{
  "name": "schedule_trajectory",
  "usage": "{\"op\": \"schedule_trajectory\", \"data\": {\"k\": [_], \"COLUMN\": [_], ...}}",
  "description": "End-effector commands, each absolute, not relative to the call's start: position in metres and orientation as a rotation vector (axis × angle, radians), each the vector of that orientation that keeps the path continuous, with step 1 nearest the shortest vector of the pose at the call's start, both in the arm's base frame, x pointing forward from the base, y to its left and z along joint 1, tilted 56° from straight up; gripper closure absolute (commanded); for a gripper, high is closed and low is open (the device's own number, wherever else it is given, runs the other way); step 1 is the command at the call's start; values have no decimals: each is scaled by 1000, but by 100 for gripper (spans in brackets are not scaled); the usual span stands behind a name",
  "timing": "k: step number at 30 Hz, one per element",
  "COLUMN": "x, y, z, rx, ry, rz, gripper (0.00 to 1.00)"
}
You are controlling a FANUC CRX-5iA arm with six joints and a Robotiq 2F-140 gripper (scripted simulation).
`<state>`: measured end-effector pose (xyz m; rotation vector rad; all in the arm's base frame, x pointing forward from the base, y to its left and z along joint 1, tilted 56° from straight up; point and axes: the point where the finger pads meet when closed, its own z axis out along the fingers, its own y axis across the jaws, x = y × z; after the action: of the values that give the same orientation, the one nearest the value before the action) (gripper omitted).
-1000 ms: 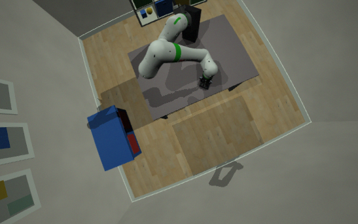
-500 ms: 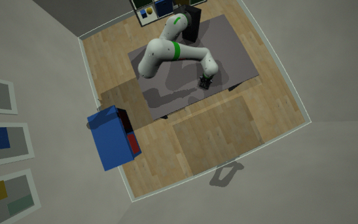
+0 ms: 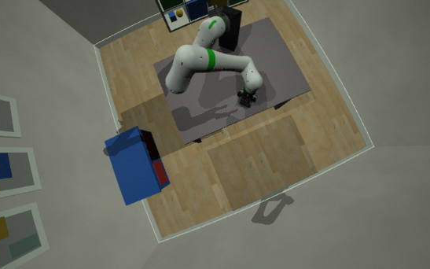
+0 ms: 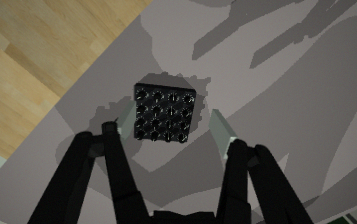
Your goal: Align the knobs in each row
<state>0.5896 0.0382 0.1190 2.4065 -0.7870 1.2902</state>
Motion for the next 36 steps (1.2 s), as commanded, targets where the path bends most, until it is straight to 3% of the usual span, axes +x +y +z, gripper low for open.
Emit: {"op": "schedule_trajectory", "data": {"k": [1,14,36], "x": [583,537,531], "y": [44,78,82], "z": [125,163,168], "rx": [2407,2407,2407], "ry": [-787,-787,-787], "rz": [1290,1290,1290], "gripper": [0,0,0]}}
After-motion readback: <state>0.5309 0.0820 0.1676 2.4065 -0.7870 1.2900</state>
